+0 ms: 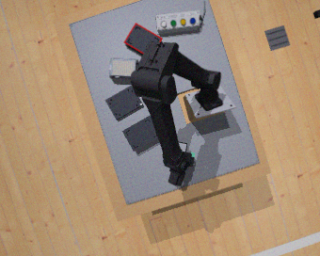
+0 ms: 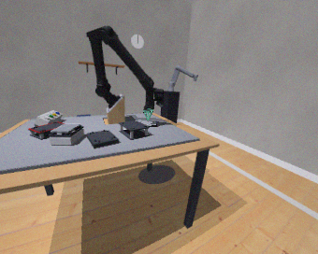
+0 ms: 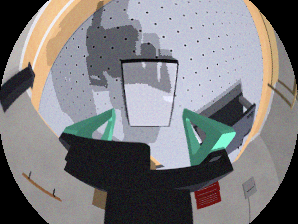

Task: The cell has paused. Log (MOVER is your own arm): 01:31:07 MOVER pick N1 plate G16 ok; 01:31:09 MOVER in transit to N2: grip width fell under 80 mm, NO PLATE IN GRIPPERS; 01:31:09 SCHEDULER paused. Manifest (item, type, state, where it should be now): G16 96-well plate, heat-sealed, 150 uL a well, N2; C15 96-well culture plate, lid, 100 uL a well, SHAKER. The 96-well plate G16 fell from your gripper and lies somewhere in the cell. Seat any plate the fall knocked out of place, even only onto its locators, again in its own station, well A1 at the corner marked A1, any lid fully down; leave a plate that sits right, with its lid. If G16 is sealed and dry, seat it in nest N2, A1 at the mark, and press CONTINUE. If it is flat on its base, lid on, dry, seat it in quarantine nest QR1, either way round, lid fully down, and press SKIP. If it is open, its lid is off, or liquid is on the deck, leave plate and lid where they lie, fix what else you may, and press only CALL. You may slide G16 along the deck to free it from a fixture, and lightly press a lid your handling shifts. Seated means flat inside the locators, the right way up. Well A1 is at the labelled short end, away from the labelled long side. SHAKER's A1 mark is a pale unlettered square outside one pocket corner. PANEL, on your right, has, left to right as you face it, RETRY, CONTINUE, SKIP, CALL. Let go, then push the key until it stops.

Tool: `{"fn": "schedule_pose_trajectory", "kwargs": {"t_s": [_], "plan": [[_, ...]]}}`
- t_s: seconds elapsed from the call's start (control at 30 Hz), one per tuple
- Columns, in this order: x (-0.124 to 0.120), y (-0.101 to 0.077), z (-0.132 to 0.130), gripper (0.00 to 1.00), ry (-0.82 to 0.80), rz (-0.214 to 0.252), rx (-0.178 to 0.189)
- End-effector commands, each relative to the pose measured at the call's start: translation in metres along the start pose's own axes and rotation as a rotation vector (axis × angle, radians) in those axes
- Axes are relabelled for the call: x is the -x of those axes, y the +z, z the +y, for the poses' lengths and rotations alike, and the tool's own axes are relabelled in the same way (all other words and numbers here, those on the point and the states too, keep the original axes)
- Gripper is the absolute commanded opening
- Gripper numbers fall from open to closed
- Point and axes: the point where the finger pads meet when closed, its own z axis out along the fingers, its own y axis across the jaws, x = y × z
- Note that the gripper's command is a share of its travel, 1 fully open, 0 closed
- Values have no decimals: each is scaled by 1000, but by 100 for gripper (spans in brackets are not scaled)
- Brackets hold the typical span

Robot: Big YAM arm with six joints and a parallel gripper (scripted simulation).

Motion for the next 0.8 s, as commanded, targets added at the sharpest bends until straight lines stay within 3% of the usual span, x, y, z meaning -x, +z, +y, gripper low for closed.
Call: {"fn": "schedule_pose_trajectory", "kwargs": {"t_s": [0.0, 0.53, 0.6, 0.77], "plan": [[26, -18, -7, 100, 22, -54, -12], [26, -19, -7, 100, 21, -54, -12], [25, -6, -7, 100, 23, -44, -1], [24, 0, -8, 100, 21, -40, 0]]}}
